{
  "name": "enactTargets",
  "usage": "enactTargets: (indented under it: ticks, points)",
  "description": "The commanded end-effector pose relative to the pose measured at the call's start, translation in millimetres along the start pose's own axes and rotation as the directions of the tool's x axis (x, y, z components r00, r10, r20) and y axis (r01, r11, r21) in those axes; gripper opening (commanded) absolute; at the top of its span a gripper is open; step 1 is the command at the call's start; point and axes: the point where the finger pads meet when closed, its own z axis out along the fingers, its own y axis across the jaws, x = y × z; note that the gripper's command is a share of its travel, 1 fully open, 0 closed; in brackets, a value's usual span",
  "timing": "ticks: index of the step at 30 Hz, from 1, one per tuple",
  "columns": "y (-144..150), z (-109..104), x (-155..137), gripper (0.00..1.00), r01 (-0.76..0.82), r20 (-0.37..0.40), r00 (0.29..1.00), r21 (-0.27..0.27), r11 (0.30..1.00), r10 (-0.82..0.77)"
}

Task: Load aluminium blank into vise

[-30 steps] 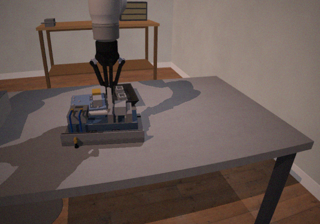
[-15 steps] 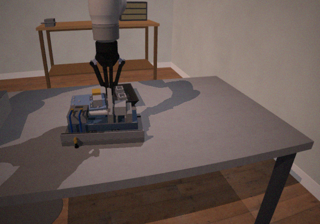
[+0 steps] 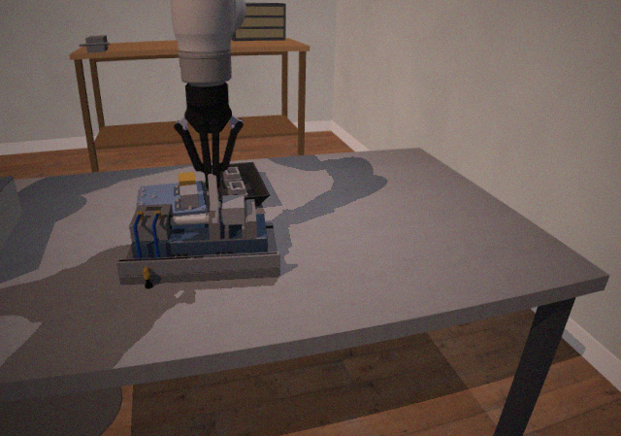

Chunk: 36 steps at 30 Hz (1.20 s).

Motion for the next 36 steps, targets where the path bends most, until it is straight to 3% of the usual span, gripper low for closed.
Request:
enactTargets:
  ticks: [1,36]
  points:
    - [3.2,5.9,-1.0,0.00,0.003,0.002,1.000,-0.003,1.000,-0.003]
    - [3.2,9.6,-1.0,0.00,0.003,0.002,1.000,-0.003,1.000,-0.003]
